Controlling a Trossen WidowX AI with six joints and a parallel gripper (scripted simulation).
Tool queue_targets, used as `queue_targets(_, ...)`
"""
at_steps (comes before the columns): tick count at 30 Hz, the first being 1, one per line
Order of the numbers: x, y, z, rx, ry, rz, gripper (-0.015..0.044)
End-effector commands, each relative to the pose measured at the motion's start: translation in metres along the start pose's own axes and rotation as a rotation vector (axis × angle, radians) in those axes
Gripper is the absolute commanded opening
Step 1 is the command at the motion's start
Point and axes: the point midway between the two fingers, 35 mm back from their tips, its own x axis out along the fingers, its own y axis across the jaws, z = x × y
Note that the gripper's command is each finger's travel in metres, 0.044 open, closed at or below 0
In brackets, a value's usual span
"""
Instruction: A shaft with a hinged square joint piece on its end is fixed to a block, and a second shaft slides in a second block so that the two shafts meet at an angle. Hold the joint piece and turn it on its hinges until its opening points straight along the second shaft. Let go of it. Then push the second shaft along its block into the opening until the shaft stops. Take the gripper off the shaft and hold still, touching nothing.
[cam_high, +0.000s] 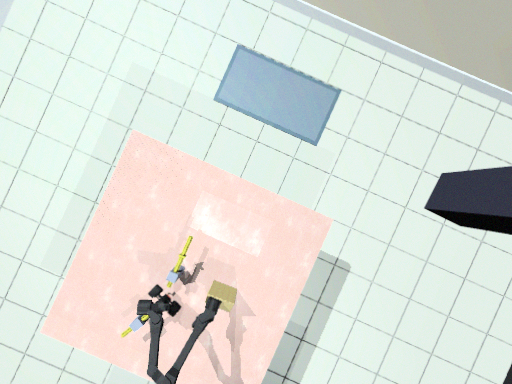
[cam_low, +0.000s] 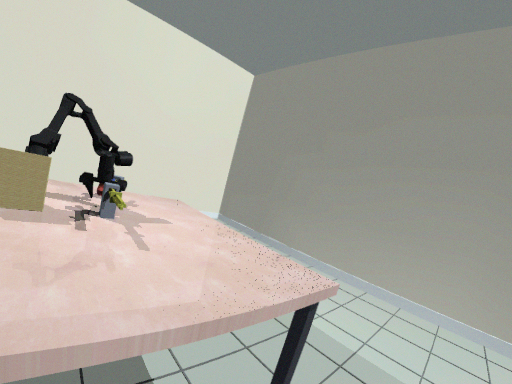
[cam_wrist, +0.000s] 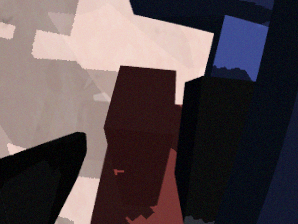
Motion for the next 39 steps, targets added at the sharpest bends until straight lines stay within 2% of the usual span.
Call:
queue_targets(1,0.0026,0.0004,-0.0027,0.011,0.005,0.002,0.0335)
queue_targets(7,0.0026,0.0004,-0.0027,0.011,0.005,0.002,0.0182)
queue_targets(39,0.0026,0.0004,-0.0027,0.011,0.005,0.002,0.0182)
